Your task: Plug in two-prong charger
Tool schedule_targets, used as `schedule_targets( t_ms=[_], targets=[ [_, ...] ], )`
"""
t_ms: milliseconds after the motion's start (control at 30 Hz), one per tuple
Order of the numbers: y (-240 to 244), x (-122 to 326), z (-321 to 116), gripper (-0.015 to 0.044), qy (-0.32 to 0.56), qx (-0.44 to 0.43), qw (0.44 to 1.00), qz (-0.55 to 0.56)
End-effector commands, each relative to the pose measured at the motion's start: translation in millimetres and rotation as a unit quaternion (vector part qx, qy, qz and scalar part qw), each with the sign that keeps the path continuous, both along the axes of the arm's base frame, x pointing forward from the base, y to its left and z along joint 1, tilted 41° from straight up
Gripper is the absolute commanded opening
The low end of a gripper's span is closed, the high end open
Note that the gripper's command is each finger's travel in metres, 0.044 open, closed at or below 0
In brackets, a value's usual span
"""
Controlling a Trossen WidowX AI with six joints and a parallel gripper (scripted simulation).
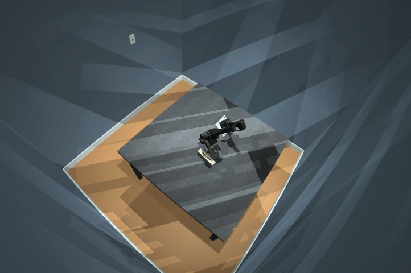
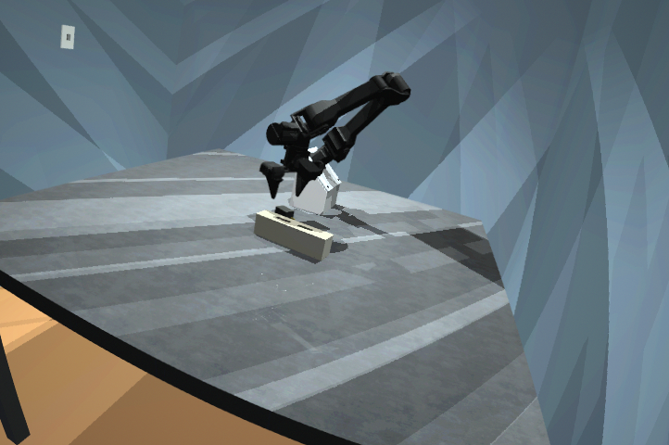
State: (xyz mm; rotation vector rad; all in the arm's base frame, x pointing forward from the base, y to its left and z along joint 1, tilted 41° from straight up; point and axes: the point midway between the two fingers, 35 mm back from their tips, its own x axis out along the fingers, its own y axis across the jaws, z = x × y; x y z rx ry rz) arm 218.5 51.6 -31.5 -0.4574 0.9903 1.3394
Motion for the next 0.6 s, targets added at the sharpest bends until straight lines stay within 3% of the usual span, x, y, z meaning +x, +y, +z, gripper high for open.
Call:
schedule_targets(
  t_ms=[0, 567],
  targets=[
    [4, -2, -3, 0.0440, 0.006, 0.004, 1.000, -0.002],
    [20, -2, -21, 0.0440, 0.006, 0.004, 1.000, -0.002]
  ],
)
